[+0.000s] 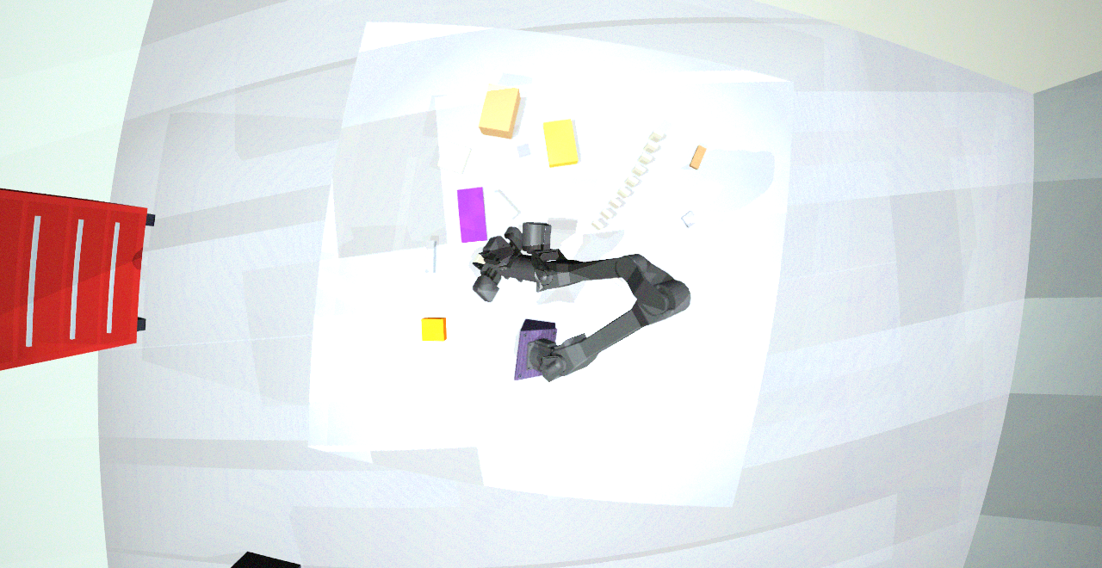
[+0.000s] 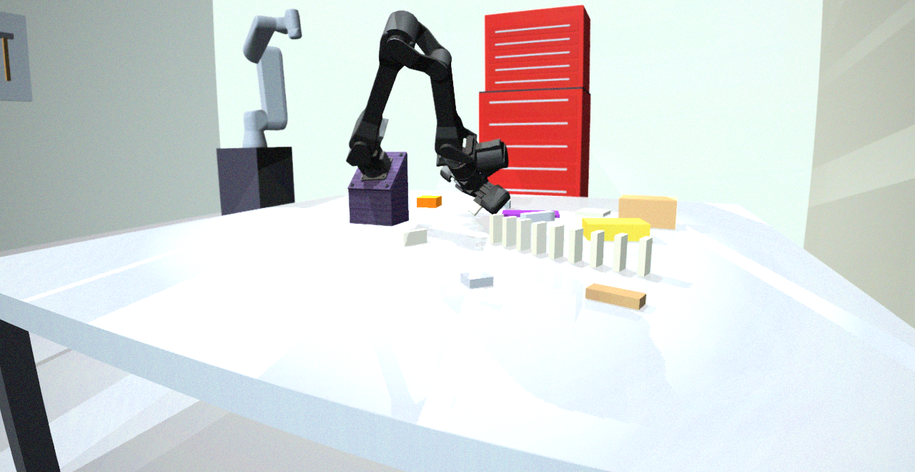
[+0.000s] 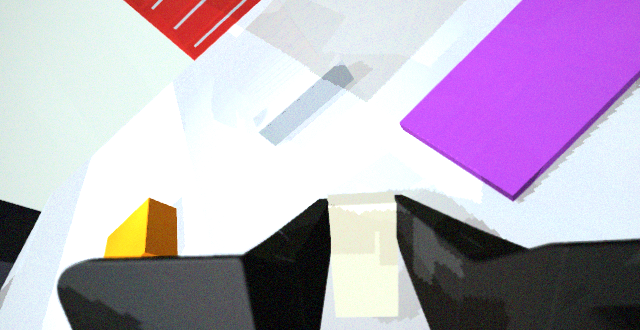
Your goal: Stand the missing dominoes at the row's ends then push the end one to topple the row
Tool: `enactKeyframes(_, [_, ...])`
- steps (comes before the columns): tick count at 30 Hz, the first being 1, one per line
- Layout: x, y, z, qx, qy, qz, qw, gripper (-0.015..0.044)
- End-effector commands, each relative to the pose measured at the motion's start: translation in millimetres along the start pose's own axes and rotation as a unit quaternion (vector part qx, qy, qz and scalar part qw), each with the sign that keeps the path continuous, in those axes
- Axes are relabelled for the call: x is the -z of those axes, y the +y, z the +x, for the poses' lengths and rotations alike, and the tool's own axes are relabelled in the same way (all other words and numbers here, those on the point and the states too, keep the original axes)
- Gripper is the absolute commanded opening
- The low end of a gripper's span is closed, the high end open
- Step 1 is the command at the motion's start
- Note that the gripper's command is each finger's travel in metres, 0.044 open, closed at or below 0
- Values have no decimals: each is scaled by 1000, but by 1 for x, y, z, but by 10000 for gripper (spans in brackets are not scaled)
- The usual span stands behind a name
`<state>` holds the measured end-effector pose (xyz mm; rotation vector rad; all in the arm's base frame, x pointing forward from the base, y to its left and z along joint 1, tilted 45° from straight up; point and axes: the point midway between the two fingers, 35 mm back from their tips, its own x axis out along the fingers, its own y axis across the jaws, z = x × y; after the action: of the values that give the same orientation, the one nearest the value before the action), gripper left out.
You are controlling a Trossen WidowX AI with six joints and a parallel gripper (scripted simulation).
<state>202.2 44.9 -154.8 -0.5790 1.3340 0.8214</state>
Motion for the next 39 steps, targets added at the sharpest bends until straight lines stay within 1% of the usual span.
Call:
enactKeyframes(1, [2,0,-3,1,-43,-16,999,107])
enactKeyframes(13, [11,2,-19,32,-155,-64,985,107])
enactKeyframes(25, [15,7,-47,102,-248,-124,955,107])
enactKeyframes(33, [16,12,-72,165,-294,-169,926,107])
enactKeyframes(39, [16,12,-74,171,-297,-173,923,107])
